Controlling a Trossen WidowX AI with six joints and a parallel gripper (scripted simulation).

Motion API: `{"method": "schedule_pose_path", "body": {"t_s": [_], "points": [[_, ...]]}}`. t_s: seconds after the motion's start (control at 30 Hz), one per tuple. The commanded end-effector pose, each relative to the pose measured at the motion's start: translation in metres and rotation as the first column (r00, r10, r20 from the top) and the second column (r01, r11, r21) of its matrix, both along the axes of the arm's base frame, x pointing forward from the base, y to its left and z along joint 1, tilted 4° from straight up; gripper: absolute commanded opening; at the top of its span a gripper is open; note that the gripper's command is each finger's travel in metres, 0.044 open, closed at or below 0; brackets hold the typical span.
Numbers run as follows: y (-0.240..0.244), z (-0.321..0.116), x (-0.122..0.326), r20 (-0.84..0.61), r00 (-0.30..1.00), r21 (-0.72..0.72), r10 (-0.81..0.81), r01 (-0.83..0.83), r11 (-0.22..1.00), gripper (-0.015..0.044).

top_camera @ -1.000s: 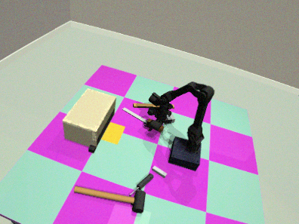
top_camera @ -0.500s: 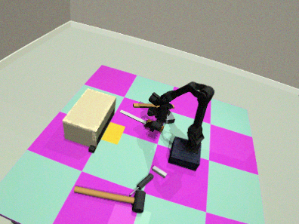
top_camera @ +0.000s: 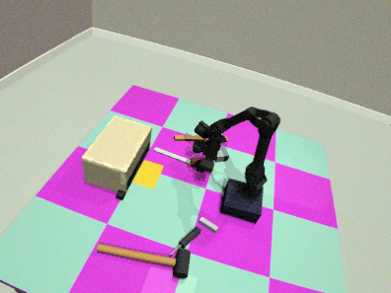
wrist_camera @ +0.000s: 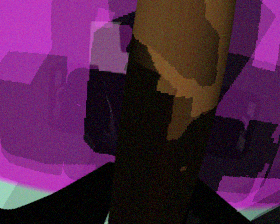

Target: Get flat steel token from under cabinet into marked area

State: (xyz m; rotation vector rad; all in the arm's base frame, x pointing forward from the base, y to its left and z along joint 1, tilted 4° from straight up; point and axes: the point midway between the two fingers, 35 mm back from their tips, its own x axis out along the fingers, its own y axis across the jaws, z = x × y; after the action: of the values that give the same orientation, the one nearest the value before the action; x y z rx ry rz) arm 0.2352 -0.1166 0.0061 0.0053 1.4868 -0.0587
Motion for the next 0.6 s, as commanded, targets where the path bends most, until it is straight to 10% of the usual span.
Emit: {"method": "schedule_pose_path", "body": {"t_s": [0.0,0.57], "points": [[0.0000,0.0006,0.0006,0.000,0.999,-0.004,0.045,-0.045,0.999,0.0000],[0.0000,0.0006,0.0007,-0.006,0.984,-0.014,0.178,-0.178,0.984,0.0000]]}}
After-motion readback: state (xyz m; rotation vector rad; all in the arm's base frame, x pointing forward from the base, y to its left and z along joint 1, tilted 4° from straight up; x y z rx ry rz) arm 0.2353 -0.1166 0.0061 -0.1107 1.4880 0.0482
